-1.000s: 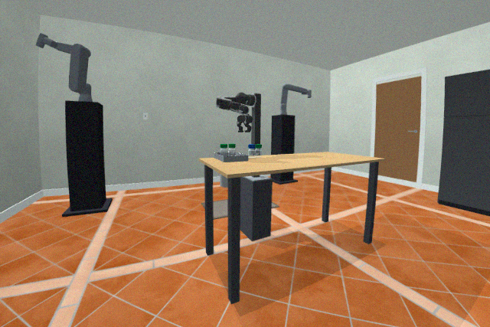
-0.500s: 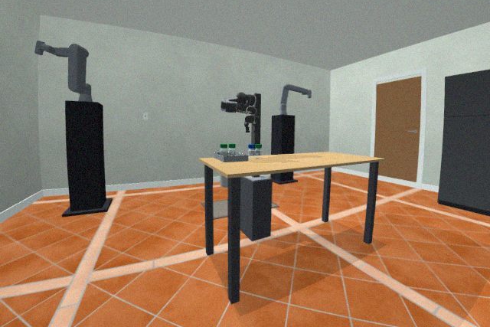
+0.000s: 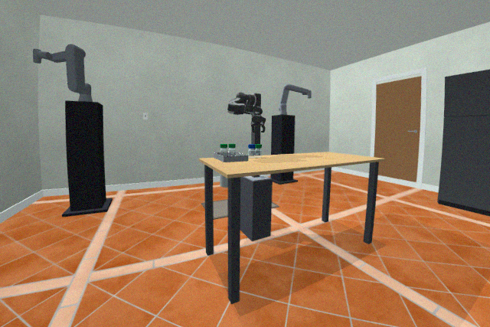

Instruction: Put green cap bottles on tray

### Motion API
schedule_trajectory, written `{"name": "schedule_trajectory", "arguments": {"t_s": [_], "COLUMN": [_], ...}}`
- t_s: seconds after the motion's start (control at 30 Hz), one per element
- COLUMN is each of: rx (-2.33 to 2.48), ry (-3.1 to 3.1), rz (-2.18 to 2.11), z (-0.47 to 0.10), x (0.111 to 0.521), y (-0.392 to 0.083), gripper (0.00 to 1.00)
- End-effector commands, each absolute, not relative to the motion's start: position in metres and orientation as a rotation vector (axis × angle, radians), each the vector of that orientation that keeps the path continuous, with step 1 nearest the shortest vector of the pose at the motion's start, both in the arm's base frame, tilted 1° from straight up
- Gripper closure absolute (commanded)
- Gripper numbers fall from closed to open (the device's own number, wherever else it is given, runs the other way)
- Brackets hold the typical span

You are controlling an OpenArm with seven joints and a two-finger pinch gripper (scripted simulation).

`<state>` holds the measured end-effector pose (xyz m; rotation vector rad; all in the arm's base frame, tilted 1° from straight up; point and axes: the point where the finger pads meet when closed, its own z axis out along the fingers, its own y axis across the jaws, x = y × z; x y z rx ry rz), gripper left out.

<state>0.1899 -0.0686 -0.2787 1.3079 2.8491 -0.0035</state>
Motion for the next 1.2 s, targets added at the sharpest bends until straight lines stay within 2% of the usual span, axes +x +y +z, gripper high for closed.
{"name": "schedule_trajectory", "arguments": {"t_s": [0.0, 0.3, 0.63, 1.17], "rx": [1.297, 1.257, 1.257, 1.258], "ry": [2.852, 2.870, 2.870, 2.870], "rz": [-0.016, -0.017, -0.017, -0.018], "z": [-0.279, -0.279, -0.342, -0.359], "x": [0.189, 0.189, 0.189, 0.189], "y": [-0.066, -0.057, -0.058, -0.059], "gripper": [0.58, 0.58, 0.58, 0.58]}}
